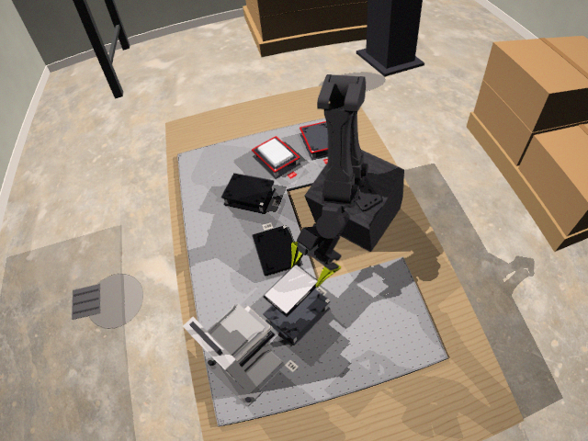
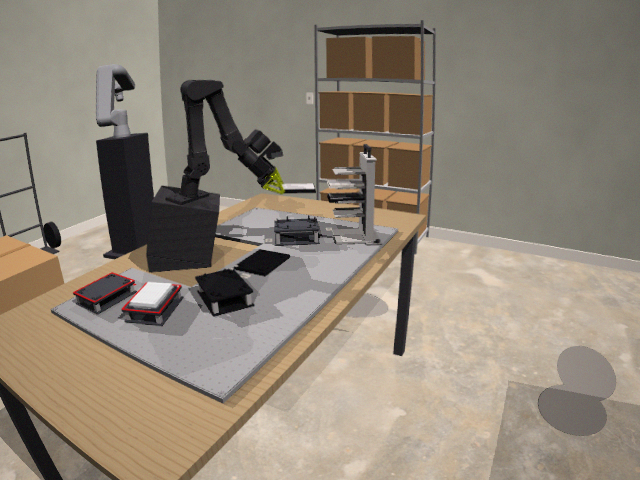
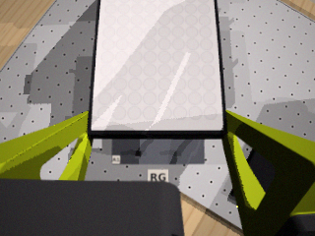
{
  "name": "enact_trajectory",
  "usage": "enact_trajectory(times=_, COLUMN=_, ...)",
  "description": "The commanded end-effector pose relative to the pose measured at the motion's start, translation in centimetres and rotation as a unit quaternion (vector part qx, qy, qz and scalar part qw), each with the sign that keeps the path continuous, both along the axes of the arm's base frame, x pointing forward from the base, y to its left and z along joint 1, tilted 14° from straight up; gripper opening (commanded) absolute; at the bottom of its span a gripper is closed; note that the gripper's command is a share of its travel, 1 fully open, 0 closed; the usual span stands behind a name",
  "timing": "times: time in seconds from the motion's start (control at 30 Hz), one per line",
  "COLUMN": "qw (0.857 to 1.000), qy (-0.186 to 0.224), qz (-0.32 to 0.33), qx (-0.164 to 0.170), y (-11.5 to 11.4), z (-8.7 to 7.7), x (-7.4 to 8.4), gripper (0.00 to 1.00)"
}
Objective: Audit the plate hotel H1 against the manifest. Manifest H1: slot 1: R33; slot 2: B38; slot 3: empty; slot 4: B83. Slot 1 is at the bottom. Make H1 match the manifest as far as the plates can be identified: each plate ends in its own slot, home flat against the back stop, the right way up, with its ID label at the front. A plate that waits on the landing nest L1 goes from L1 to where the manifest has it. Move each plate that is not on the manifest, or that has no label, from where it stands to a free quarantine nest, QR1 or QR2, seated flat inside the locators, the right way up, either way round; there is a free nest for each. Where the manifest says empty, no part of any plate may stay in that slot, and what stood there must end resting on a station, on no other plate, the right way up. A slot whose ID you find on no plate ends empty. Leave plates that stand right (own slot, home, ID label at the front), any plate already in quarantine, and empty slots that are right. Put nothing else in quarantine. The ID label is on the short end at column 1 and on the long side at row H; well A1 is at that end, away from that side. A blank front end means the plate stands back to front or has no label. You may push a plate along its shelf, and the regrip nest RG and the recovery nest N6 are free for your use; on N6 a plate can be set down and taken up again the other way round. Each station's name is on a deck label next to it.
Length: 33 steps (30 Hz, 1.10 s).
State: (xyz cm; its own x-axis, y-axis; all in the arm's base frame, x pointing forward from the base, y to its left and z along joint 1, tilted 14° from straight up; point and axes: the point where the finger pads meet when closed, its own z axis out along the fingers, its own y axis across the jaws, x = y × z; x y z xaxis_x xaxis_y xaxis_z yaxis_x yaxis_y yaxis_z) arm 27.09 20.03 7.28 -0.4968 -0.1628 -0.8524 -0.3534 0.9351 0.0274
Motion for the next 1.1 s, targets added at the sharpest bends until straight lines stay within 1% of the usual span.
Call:
enact_trajectory(times=0.0, qw=1.000, qy=0.002, qz=-0.006, qx=-0.005, y=-0.6, z=-0.9, x=0.1, gripper=0.86)
enact_trajectory(times=0.17, qw=1.000, qy=0.002, qz=-0.006, qx=-0.005, y=-0.6, z=-1.0, x=0.1, gripper=0.86)
enact_trajectory(times=0.2, qw=1.000, qy=-0.006, qz=-0.006, qx=0.004, y=-0.1, z=-0.2, x=0.6, gripper=0.86)
enact_trajectory(times=0.37, qw=1.000, qy=0.002, qz=-0.004, qx=-0.005, y=-0.5, z=-1.3, x=0.1, gripper=0.86)
enact_trajectory(times=0.73, qw=1.000, qy=0.002, qz=-0.006, qx=-0.005, y=-0.6, z=-1.8, x=0.2, gripper=0.86)
enact_trajectory(times=0.77, qw=1.000, qy=-0.010, qz=-0.006, qx=0.008, y=0.2, z=-0.6, x=1.0, gripper=0.86)
enact_trajectory(times=1.0, qw=1.000, qy=0.002, qz=-0.006, qx=-0.005, y=-0.6, z=-2.1, x=0.3, gripper=0.86)
enact_trajectory(times=1.07, qw=1.000, qy=0.002, qz=-0.006, qx=-0.005, y=-0.5, z=-2.2, x=0.3, gripper=0.86)
